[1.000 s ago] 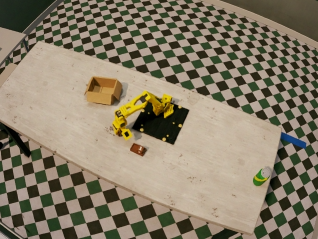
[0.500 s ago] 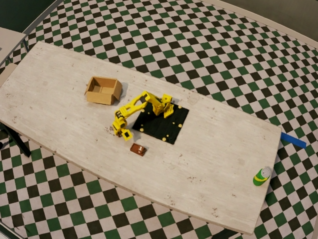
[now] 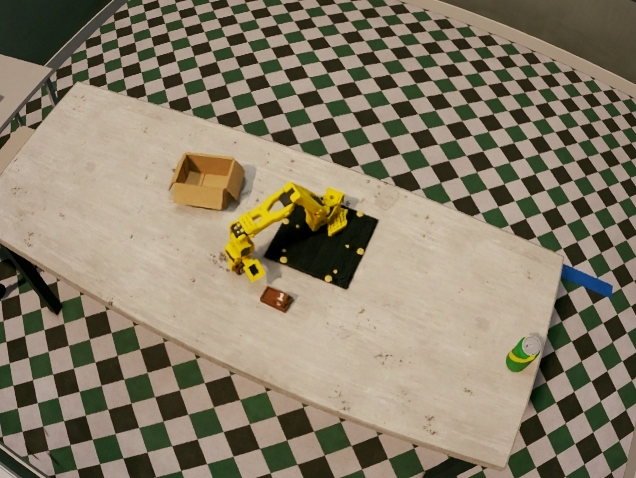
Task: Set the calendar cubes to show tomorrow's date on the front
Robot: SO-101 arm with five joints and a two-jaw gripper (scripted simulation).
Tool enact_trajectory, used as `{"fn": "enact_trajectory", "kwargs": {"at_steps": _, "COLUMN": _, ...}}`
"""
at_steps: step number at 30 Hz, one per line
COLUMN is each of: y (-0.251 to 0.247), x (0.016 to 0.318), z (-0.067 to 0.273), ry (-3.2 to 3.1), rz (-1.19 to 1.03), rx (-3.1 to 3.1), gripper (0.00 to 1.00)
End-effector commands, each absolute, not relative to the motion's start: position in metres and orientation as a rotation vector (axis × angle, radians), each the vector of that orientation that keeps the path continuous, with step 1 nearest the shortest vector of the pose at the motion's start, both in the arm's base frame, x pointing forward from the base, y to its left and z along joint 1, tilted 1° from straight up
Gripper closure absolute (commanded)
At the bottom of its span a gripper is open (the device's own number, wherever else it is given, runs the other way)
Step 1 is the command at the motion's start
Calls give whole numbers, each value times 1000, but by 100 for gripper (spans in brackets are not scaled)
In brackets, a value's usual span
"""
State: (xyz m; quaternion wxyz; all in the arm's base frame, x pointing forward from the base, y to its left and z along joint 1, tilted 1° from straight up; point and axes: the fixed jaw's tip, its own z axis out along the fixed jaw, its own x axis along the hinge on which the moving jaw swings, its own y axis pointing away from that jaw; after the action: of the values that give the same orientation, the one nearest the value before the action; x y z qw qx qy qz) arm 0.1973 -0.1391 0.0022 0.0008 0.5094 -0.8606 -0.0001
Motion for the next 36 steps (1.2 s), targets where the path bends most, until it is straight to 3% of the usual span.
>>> {"fn": "enact_trajectory", "kwargs": {"at_steps": 1, "y": -135, "x": 195, "z": -3, "ry": -2685, "rz": -34, "rx": 1612, "gripper": 100}}
{"fn": "enact_trajectory", "kwargs": {"at_steps": 7, "y": -135, "x": 195, "z": -3, "ry": -2685, "rz": -34, "rx": 1612, "gripper": 98}}
{"fn": "enact_trajectory", "kwargs": {"at_steps": 15, "y": -135, "x": 195, "z": -3, "ry": -2685, "rz": -34, "rx": 1612, "gripper": 84}}
{"fn": "enact_trajectory", "kwargs": {"at_steps": 26, "y": -135, "x": 195, "z": -3, "ry": -2685, "rz": -34, "rx": 1612, "gripper": 82}}
{"fn": "enact_trajectory", "kwargs": {"at_steps": 36, "y": -135, "x": 195, "z": -3, "ry": -2685, "rz": -34, "rx": 1612, "gripper": 74}}
